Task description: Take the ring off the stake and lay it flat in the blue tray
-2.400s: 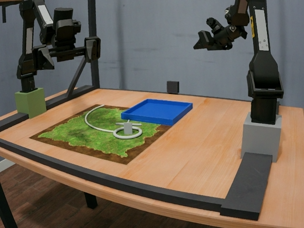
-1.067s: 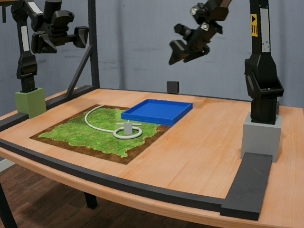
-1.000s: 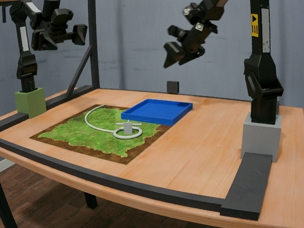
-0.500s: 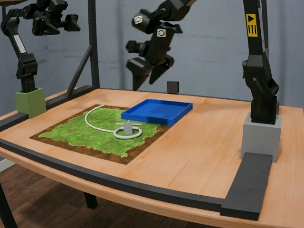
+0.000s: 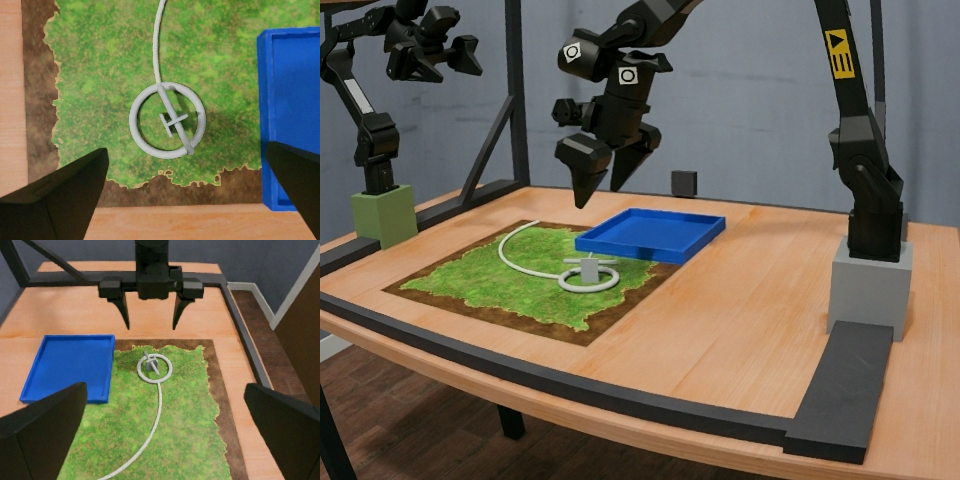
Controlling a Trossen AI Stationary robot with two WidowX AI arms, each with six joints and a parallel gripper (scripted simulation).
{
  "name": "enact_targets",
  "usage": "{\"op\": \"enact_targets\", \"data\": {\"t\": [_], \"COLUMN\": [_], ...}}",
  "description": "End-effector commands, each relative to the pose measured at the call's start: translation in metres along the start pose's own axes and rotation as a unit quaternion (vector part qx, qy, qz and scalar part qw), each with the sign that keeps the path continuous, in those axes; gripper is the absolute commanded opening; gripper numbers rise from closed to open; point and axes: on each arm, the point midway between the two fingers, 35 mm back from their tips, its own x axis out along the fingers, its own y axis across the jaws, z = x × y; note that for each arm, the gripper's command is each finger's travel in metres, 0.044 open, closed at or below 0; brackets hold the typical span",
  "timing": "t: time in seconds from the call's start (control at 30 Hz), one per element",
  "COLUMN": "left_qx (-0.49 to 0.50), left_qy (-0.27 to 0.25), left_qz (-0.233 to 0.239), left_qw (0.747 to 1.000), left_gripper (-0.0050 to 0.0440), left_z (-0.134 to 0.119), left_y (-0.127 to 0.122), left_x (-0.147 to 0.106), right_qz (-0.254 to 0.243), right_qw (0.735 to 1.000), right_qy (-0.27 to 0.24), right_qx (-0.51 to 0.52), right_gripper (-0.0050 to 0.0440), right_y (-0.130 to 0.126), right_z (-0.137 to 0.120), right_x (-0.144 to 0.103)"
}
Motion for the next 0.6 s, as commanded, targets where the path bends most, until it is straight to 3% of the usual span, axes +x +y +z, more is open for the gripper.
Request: {"op": "enact_targets", "data": {"t": [0.0,0.17,0.33,0.4,0.57], "left_qx": [-0.001,0.0,-0.02,-0.02,-0.082], "left_qy": [-0.008,-0.01,0.005,0.005,0.06], "left_qz": [0.0,0.0,-0.002,-0.002,0.0], "left_qw": [1.0,1.0,1.0,1.0,0.995], "left_gripper": [0.044,0.044,0.032,0.032,0.02], "left_z": [0.007,0.006,0.008,0.008,0.008], "left_y": [0.001,0.0,0.004,0.004,0.018], "left_x": [-0.004,-0.006,0.003,0.003,0.03], "right_qz": [-0.001,-0.001,-0.002,-0.002,-0.002], "right_qw": [1.0,1.0,1.0,1.0,1.0], "right_qy": [-0.014,-0.014,-0.008,-0.008,-0.008], "right_qx": [0.0,0.0,0.0,0.0,0.0], "right_gripper": [0.044,0.044,0.044,0.044,0.044], "right_y": [0.0,0.0,0.0,0.0,0.0], "right_z": [0.01,0.01,0.006,0.006,0.006], "right_x": [-0.007,-0.007,-0.004,-0.004,-0.004]}}
